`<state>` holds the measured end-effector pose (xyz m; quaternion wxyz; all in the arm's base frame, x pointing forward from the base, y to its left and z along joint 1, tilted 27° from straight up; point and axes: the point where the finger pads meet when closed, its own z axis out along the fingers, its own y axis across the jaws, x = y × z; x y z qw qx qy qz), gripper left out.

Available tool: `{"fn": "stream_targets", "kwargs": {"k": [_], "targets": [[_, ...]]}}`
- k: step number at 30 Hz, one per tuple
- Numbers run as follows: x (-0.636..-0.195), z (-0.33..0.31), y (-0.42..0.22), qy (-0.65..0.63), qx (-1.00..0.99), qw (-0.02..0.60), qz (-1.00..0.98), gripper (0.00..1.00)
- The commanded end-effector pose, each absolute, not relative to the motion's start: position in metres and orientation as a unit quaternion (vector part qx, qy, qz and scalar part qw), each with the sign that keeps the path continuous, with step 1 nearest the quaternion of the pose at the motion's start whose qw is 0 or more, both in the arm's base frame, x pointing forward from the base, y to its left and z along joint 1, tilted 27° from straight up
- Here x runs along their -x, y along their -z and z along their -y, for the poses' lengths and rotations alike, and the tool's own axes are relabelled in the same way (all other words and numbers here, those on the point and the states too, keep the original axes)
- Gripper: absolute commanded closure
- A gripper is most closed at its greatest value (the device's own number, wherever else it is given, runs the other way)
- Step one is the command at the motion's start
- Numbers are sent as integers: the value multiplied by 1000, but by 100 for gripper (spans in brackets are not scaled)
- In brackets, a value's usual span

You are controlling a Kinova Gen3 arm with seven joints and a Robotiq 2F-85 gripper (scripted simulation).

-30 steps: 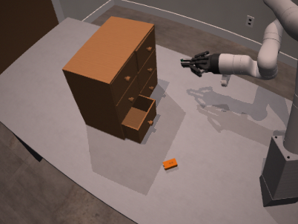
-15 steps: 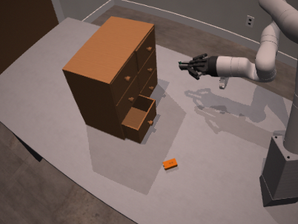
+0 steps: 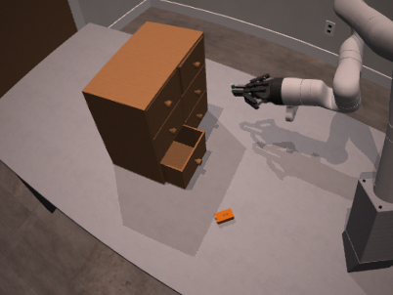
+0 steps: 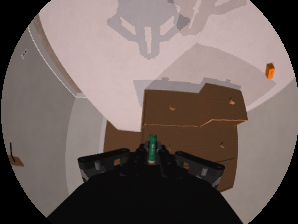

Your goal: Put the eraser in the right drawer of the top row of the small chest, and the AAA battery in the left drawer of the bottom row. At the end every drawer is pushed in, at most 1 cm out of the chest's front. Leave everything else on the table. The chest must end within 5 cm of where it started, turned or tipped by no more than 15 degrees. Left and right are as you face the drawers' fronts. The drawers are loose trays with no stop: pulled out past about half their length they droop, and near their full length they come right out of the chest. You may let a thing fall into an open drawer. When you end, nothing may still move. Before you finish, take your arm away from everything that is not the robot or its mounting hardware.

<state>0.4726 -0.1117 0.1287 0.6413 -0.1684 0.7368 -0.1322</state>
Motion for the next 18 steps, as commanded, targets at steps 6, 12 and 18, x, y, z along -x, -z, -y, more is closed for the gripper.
{"fn": "stream_targets", "kwargs": {"k": [6, 12, 18], "targets": [[-477, 99, -124, 133, 171, 642, -736, 95], [-481, 93, -120, 134, 170, 642, -736, 95], [-484, 85, -116, 134, 169, 642, -736, 95]]}}
